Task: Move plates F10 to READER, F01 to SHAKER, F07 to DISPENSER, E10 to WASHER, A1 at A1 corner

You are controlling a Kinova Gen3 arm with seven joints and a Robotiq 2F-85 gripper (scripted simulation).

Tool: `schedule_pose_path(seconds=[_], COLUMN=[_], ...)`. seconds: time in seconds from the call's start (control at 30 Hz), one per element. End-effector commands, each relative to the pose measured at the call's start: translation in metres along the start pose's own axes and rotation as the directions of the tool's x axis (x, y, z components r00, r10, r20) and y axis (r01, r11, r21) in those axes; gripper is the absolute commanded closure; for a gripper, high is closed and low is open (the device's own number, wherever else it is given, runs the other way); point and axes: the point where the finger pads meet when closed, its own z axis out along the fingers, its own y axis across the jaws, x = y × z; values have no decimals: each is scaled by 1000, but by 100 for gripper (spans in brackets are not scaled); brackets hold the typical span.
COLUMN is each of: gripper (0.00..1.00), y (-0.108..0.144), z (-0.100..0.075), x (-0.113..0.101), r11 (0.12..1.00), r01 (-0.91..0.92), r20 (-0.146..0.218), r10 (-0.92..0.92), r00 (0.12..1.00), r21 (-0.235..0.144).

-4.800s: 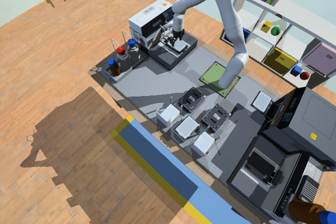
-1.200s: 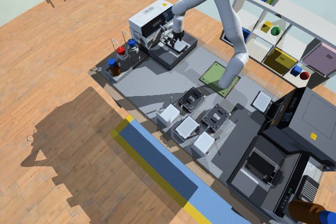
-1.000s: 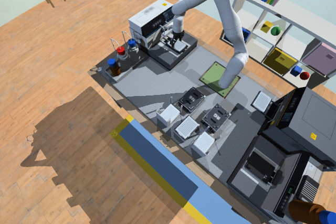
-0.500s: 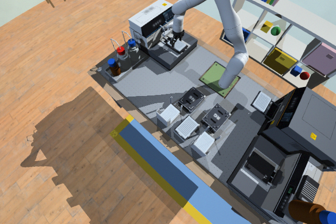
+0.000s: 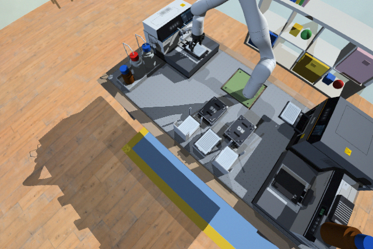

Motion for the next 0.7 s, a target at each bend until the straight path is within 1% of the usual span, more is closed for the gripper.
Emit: schedule_pose_path(seconds=[0.0,0.4,0.67], gripper=[6,6,6], y=[0,0,0], z=[-2,-4,-12], x=[1,1,1], r11=[1000,1000,1000], r01=[0,0,0], r20=[-2,-2,-2], r10=[0,0,0], r00=[1000,1000,1000], r21=[0,0,0])
